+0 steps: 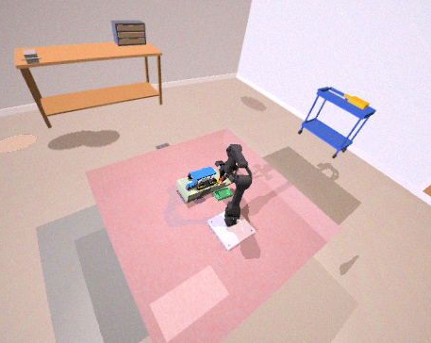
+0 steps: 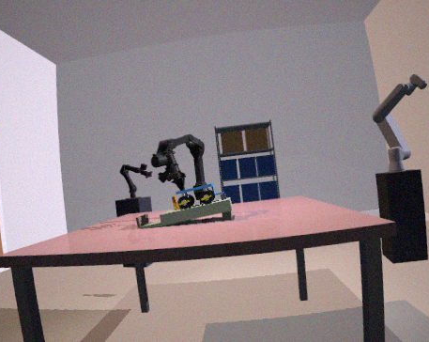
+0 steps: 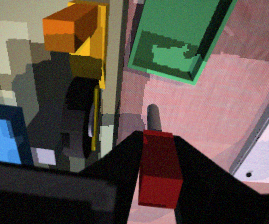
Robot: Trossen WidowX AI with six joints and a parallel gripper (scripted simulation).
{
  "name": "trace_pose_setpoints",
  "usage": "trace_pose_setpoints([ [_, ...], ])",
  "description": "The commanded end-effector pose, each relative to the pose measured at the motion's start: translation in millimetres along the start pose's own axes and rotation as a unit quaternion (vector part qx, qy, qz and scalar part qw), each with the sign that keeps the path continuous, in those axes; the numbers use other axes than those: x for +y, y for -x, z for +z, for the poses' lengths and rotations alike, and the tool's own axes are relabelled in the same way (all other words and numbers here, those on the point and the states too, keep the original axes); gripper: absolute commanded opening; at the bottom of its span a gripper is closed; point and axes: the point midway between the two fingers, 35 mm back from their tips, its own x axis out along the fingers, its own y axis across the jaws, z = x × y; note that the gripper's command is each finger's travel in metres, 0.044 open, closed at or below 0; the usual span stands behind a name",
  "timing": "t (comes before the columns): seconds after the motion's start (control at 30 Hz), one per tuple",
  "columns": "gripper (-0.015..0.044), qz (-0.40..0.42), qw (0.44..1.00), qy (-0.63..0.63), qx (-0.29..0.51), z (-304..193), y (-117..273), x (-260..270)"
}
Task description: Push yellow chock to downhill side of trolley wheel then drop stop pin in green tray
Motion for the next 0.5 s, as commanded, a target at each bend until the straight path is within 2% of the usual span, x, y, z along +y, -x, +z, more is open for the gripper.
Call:
trace_pose_setpoints([
  [0.0,0.0,-0.001,1.0,0.001,-0.001,17.8,2.3,-0.6],
  [0.23,0.0,-0.001,1.0,-0.001,-0.002,25.3,3.2,-1.1],
  [0.47,0.0,0.007,0.995,-0.094,-0.018,24.1,2.9,-1.7],
])
